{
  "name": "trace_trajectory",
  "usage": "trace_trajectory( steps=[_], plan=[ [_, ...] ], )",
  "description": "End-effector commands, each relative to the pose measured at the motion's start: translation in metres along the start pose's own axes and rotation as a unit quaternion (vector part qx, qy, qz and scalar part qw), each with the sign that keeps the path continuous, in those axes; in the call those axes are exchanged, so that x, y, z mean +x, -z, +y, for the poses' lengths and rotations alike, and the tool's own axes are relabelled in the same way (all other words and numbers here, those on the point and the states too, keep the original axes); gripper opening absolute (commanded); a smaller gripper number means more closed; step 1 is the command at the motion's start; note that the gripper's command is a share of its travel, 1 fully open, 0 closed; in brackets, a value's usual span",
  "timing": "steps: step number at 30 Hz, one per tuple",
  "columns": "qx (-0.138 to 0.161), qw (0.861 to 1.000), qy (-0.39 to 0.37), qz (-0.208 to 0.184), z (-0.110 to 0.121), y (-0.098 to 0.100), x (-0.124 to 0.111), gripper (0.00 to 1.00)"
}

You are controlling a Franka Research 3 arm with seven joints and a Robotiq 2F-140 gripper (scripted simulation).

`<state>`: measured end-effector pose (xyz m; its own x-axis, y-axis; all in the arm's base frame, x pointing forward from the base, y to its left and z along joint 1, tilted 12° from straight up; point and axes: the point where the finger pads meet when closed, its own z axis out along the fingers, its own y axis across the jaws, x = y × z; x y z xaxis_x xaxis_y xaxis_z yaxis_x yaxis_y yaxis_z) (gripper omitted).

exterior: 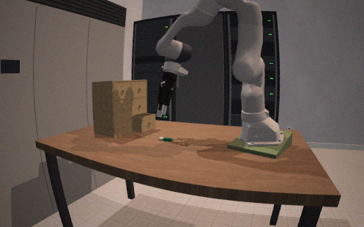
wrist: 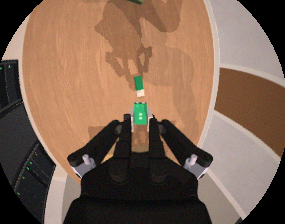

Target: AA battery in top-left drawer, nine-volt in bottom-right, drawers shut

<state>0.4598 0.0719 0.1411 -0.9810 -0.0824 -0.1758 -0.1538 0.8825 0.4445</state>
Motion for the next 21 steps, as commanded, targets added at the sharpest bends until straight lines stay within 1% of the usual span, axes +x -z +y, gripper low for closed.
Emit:
trace_trajectory(
  steps=[1,20,21],
  plan=[
    [-0.011,1.000,0.021,-0.011,0.004,-0.001,-0.001,0.14],
    [-0.011,1.000,0.021,-0.011,0.004,-0.001,-0.001,0.14],
    [-0.037,0.998,0.031,-0.034,0.014,-0.005,-0.002,0.14]
  ],
)
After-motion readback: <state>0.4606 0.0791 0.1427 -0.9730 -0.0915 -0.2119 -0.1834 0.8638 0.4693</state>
